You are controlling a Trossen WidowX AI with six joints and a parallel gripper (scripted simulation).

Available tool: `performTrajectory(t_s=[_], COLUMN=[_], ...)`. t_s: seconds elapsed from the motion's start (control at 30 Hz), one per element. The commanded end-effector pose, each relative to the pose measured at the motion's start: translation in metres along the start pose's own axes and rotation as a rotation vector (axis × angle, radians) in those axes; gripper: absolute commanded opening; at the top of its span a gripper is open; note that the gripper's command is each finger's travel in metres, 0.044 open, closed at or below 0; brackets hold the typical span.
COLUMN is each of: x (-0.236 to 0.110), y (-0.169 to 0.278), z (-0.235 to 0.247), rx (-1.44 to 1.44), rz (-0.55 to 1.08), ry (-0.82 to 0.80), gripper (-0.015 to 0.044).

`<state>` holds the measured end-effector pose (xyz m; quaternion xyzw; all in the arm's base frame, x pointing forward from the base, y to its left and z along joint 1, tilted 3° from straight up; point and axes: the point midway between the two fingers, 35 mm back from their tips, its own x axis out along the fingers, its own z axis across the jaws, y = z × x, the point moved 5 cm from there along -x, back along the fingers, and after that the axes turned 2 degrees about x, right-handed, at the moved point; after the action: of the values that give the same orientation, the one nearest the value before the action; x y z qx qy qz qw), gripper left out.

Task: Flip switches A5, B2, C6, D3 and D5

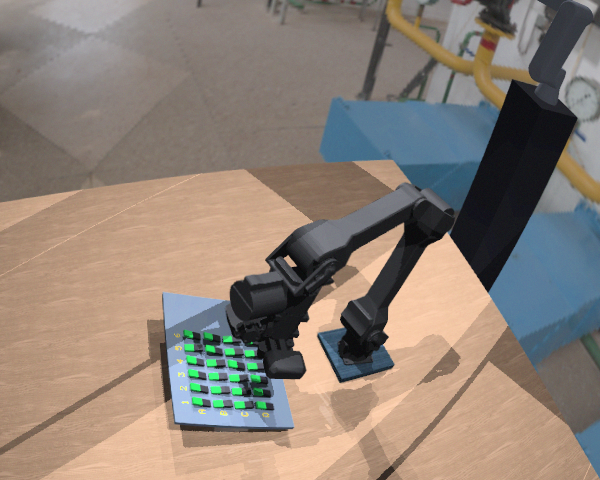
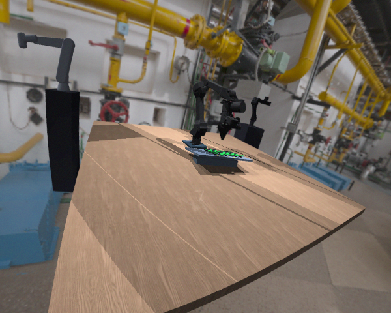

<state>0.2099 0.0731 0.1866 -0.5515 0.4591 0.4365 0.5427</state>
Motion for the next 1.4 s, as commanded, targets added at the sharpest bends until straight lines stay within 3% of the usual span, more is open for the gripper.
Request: performTrajectory(t_s=[0.0,0.17,1.37], x=[-0.001,0.034,0.058], y=[0.010,0.007,0.007], z=[0.010,0.009,0.009], rx=[0.011,0.011,0.011], rz=[-0.009,0.017,0.016], ry=[0.008,0.009,0.009], gripper=[0.0000,0.0000,0.0000])
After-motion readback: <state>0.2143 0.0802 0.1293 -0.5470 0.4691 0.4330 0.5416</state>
